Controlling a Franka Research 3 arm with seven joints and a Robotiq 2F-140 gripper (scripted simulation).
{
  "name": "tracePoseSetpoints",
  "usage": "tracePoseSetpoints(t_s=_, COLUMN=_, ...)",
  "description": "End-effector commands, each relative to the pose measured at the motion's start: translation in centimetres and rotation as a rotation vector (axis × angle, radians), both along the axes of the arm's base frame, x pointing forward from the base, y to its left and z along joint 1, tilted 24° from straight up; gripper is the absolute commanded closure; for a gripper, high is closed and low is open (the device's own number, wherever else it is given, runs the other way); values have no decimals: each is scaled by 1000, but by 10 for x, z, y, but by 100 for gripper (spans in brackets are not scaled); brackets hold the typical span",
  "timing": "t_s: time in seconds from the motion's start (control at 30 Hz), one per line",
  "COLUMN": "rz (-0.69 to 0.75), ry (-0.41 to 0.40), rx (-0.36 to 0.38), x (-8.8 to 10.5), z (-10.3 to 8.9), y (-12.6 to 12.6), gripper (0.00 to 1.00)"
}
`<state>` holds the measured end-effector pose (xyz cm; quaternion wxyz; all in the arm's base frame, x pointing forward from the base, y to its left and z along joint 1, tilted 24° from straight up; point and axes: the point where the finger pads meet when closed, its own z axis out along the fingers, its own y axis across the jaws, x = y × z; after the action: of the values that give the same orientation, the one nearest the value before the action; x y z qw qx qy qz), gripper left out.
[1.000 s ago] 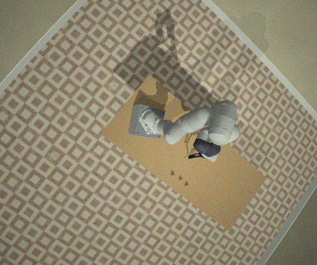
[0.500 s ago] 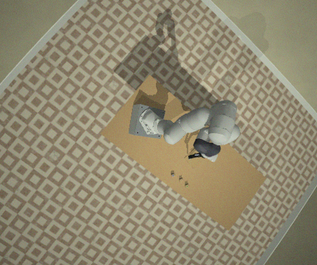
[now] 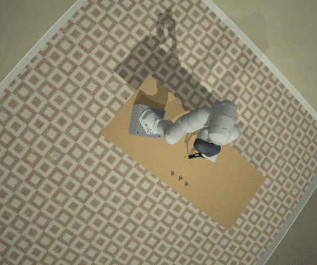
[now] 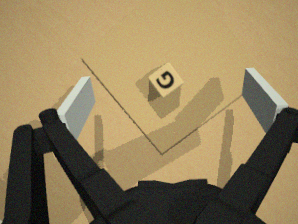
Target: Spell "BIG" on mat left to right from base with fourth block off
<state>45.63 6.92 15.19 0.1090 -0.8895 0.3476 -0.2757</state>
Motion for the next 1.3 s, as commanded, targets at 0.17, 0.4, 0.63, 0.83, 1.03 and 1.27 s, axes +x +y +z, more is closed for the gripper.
tracePoseSetpoints(t_s=0.17, rz=0, ry=-12, rx=12, x=6, z=8, y=-3, gripper=0)
tracePoseSetpoints(t_s=0.4, rz=11, ry=-44, rx=39, x=28, z=30, y=-27, gripper=0)
tracePoseSetpoints(t_s=0.63, rz=15, ry=-70, rx=60, x=53, z=46, y=-85, gripper=0)
tracePoseSetpoints(t_s=0.83, rz=11, ry=-68, rx=58, x=61, z=42, y=-129, gripper=0)
tracePoseSetpoints(t_s=1.03, rz=2, ry=-43, rx=36, x=58, z=20, y=-194, gripper=0)
tracePoseSetpoints(t_s=1.27, rz=-3, ry=-14, rx=12, x=49, z=-1, y=-237, gripper=0)
